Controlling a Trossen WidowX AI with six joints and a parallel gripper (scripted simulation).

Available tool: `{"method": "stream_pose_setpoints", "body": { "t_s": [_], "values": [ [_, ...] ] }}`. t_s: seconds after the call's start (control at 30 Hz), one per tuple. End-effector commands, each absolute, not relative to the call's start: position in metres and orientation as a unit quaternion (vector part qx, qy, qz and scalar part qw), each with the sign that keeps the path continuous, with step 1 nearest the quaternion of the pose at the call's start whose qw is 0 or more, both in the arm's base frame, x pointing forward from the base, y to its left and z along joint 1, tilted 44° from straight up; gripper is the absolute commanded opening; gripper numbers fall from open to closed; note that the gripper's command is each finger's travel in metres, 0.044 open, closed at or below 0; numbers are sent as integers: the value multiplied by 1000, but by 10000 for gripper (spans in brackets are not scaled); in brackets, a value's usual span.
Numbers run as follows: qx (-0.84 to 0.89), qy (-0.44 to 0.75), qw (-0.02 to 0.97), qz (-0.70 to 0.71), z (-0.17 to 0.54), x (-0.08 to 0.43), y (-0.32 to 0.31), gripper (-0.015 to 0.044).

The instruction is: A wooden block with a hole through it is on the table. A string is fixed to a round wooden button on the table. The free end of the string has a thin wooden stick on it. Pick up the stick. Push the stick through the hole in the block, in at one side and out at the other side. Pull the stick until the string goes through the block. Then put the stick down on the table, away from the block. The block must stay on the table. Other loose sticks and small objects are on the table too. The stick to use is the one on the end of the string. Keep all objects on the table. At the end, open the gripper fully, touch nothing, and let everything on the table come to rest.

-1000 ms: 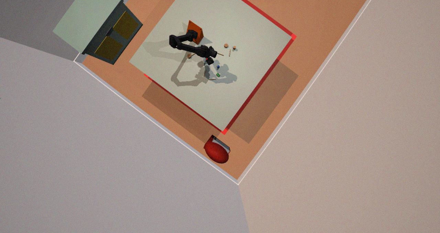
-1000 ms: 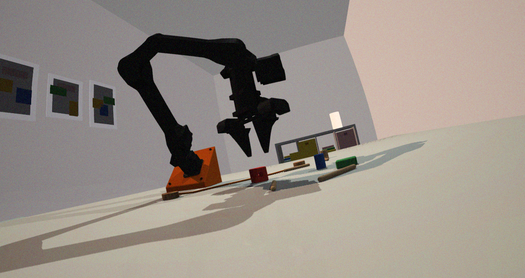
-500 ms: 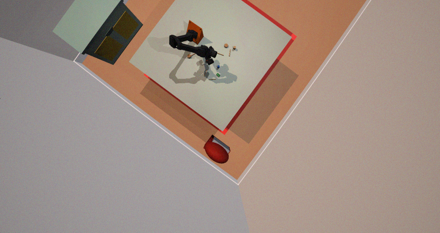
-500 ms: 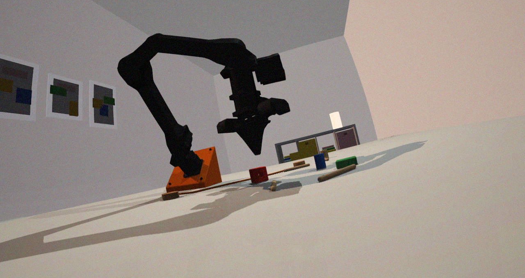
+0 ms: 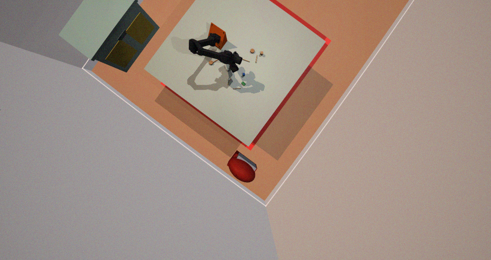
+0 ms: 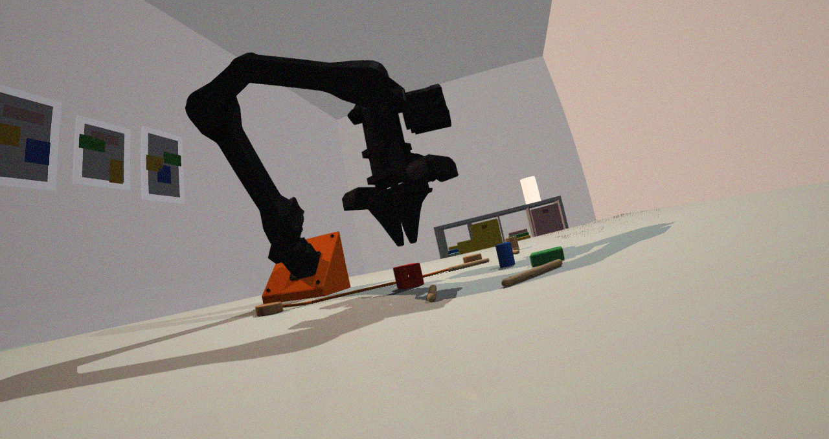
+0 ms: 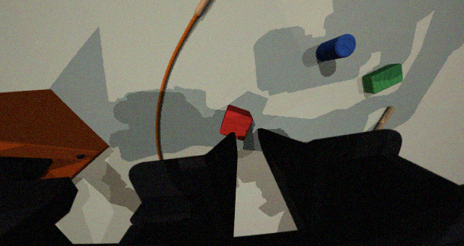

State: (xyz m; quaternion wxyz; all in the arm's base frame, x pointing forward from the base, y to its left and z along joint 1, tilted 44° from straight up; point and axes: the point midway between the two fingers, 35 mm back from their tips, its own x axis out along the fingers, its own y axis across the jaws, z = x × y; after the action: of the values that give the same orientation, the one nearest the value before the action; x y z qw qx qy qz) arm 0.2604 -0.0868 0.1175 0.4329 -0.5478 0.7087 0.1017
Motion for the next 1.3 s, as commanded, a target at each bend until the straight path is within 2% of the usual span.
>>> {"method": "stream_pose_setpoints", "body": {
  "t_s": [0.0,0.07,0.13,0.43,0.83,0.93,1.27],
  "values": [
    [-548,709,433,102,117,260,-87,184],
    [-548,709,433,102,117,260,-87,236],
    [-548,709,433,102,117,260,-87,245],
    [-548,709,433,102,117,260,-87,9],
    [-548,709,433,102,117,260,-87,0],
    [-527,712,459,71,109,268,-77,79],
    [-352,697,603,-160,39,301,-4,341]
  ]
}}
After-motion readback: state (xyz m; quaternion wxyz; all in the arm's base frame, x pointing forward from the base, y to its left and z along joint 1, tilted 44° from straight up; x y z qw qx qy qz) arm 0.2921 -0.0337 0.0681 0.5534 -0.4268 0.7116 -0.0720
